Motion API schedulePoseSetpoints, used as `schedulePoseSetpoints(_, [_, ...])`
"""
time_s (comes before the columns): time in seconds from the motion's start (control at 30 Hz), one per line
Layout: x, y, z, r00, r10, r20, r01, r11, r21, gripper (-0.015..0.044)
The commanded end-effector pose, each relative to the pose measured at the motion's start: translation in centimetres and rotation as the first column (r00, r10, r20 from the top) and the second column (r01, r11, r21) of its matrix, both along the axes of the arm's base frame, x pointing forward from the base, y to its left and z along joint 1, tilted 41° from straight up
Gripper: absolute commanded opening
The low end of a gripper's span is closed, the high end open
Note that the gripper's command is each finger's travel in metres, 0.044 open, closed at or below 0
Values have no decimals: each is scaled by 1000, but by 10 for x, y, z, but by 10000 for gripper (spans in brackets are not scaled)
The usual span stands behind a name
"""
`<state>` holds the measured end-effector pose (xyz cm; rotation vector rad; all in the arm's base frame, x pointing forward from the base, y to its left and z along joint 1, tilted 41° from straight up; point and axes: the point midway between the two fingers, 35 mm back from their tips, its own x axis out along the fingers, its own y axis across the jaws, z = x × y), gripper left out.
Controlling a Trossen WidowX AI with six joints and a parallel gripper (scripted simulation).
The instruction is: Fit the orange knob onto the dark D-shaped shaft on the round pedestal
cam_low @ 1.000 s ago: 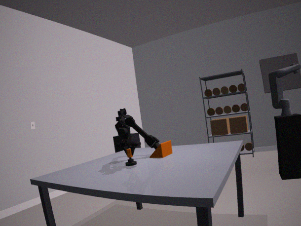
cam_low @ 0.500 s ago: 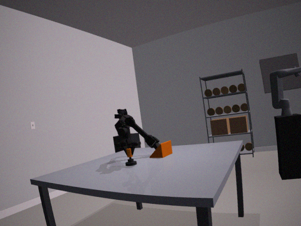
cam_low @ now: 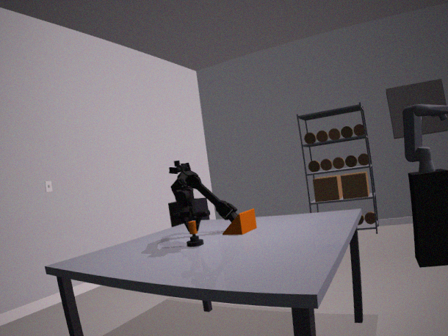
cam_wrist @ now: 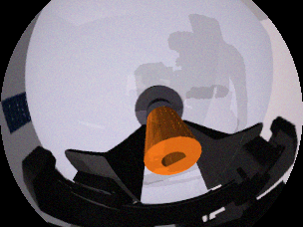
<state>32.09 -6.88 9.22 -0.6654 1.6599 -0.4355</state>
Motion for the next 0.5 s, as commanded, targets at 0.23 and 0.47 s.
schedulePoseSetpoints(0.23, [1,1,4,1000,3,4,-3,1000,-4,0])
schedulePoseSetpoints(0.47, [2,1,4,986,130,-103,-129,991,19,0])
